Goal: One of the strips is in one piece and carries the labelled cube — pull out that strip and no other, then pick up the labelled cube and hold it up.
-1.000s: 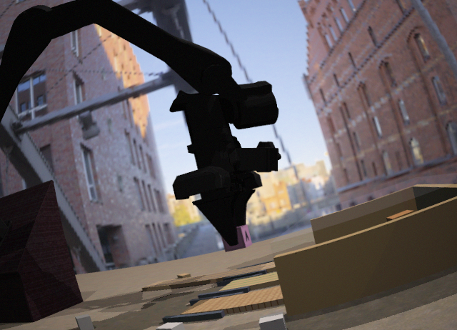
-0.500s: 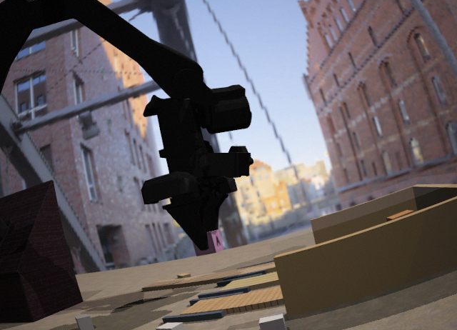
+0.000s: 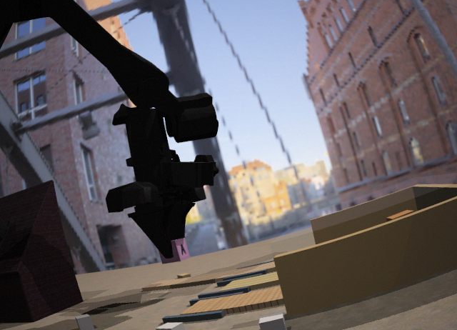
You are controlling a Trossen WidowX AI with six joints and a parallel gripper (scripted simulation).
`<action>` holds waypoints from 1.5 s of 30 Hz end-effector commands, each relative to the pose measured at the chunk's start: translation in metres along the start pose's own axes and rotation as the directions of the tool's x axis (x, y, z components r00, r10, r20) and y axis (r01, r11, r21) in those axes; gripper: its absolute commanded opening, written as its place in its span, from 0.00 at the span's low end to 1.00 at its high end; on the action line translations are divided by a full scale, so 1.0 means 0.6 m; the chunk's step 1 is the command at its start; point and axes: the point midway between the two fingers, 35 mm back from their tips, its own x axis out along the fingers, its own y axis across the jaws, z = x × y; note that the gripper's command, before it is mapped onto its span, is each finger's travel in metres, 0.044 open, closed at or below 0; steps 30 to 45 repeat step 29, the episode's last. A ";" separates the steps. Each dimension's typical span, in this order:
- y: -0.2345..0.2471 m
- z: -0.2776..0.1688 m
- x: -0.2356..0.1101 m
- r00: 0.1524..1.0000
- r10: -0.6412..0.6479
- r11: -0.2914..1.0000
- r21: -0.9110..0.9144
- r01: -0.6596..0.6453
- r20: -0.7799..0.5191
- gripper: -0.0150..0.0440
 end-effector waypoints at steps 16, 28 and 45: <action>-0.002 -0.006 -0.063 1.000 0.009 1.000 0.007 -0.009 0.005 0.25; -0.002 -0.006 -0.063 1.000 0.009 1.000 0.007 -0.009 0.005 0.25; -0.002 -0.006 -0.063 1.000 0.009 1.000 0.007 -0.009 0.005 0.25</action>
